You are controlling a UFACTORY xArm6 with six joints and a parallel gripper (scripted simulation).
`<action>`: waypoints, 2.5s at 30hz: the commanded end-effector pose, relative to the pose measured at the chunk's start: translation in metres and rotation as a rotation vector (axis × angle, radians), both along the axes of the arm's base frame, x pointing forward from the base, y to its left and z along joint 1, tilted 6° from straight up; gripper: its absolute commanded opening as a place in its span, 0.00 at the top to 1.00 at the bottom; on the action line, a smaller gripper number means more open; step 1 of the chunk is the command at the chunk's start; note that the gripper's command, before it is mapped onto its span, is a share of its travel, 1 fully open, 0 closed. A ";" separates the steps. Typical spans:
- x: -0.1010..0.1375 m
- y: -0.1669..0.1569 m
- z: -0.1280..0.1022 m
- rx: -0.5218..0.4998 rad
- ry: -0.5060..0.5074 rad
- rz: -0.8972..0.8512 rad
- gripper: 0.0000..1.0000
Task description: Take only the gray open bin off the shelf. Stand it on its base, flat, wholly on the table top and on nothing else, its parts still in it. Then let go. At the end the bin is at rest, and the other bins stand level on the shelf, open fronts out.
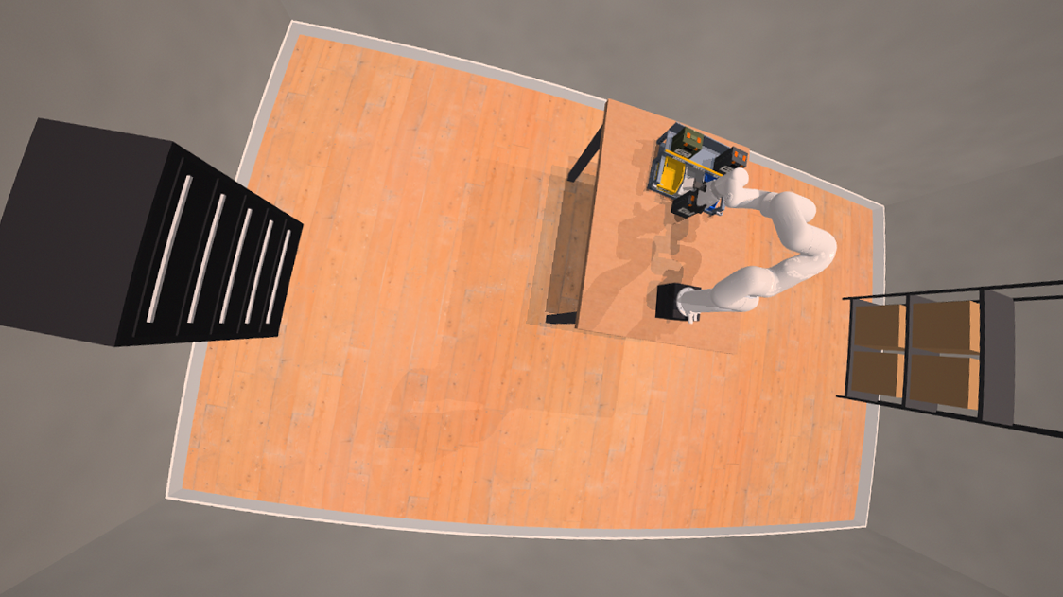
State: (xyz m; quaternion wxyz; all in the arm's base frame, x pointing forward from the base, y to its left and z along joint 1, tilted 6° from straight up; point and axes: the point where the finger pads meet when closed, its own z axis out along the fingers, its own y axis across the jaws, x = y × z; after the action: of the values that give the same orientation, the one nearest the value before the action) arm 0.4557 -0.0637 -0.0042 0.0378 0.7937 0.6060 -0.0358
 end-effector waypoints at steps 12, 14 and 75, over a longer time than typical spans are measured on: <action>0.002 0.000 0.001 0.000 -0.004 0.000 1.00; 0.002 0.000 0.001 0.000 -0.004 0.000 1.00; 0.003 0.002 0.025 0.000 -0.005 0.000 1.00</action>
State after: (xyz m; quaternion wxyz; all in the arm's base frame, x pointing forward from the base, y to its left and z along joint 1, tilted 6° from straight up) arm 0.4563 -0.0613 0.0188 0.0375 0.7937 0.6061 -0.0361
